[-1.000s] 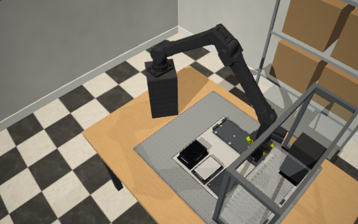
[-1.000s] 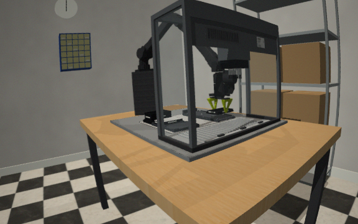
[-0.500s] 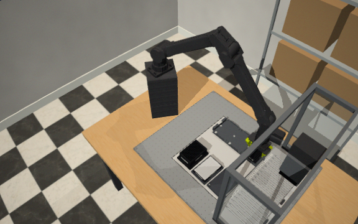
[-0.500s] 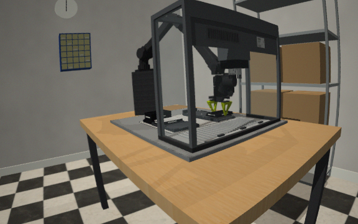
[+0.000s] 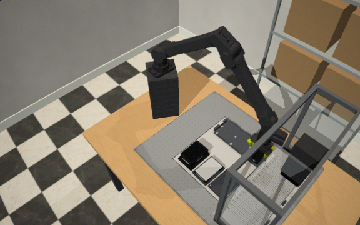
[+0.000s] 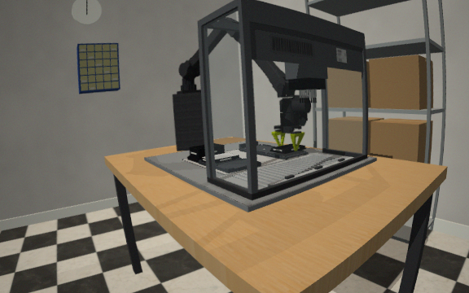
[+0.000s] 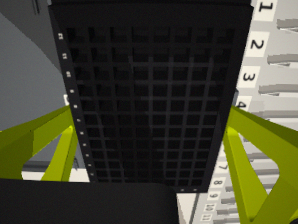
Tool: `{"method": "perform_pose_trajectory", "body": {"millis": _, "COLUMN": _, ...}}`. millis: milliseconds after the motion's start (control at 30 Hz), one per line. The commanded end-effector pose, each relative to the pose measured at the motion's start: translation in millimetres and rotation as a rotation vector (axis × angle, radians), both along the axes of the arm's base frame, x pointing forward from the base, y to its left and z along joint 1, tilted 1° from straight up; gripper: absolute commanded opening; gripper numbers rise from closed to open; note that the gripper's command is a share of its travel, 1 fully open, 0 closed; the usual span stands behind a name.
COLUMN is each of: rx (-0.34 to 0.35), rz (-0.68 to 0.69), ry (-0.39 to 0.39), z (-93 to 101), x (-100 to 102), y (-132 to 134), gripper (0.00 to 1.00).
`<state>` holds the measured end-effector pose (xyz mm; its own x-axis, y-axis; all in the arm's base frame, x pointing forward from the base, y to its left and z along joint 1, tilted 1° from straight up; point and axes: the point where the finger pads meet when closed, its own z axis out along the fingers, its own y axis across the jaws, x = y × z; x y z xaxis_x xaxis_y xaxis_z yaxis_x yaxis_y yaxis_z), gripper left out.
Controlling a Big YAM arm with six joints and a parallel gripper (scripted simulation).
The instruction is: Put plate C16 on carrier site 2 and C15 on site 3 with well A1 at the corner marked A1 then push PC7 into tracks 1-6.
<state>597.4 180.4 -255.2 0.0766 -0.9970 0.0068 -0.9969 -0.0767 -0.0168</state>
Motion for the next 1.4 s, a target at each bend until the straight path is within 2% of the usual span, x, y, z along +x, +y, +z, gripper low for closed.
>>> {"method": "perform_pose_trajectory", "body": {"millis": 0, "rx": 0.004, "rz": -0.007, "ry": -0.012, "z": 1.1, "x": 8.8, "y": 4.6, "gripper": 0.0}}
{"method": "perform_pose_trajectory", "body": {"millis": 500, "rx": 0.012, "rz": -0.007, "ry": -0.037, "z": 2.6, "x": 19.2, "y": 7.7, "gripper": 0.0}}
{"method": "perform_pose_trajectory", "body": {"millis": 1367, "rx": 0.01, "rz": -0.007, "ry": -0.031, "z": -3.9, "x": 16.0, "y": 6.3, "gripper": 0.0}}
